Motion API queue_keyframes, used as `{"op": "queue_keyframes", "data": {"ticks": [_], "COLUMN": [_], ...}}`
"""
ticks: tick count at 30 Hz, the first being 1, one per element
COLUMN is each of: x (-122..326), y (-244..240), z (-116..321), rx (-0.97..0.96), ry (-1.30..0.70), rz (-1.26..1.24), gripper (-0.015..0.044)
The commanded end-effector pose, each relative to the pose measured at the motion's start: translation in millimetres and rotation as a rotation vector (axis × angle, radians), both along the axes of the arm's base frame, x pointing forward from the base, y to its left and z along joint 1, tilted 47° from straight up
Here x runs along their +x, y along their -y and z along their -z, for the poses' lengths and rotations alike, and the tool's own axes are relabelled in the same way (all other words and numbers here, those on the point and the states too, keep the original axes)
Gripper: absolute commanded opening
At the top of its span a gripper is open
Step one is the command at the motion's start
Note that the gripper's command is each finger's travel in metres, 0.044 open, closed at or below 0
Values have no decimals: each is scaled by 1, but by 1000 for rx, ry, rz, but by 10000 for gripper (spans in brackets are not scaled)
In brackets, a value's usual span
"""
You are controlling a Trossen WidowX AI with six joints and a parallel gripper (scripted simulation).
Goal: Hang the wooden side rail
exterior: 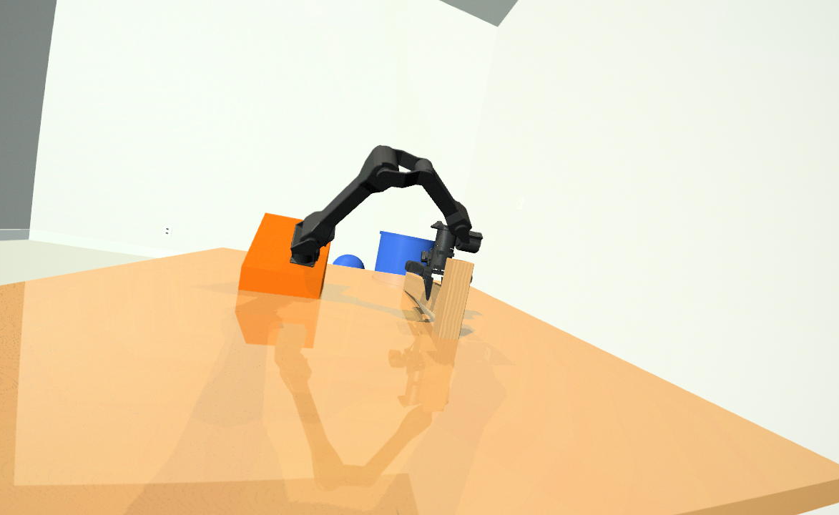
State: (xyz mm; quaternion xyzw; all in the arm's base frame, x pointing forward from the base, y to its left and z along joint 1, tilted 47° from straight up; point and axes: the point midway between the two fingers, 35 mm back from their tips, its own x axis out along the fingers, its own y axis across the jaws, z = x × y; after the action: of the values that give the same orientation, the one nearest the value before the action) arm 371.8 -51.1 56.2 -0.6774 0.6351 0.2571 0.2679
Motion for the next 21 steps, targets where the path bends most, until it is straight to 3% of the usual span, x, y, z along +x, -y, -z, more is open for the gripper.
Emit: {"op": "queue_keyframes", "data": {"ticks": [1, 21], "x": [2, 1], "y": [-3, -1], "z": [-3, -5], "rx": [-2, -2], "ry": [4, 4], "rz": [-11, -11], "gripper": [0, 0]}}
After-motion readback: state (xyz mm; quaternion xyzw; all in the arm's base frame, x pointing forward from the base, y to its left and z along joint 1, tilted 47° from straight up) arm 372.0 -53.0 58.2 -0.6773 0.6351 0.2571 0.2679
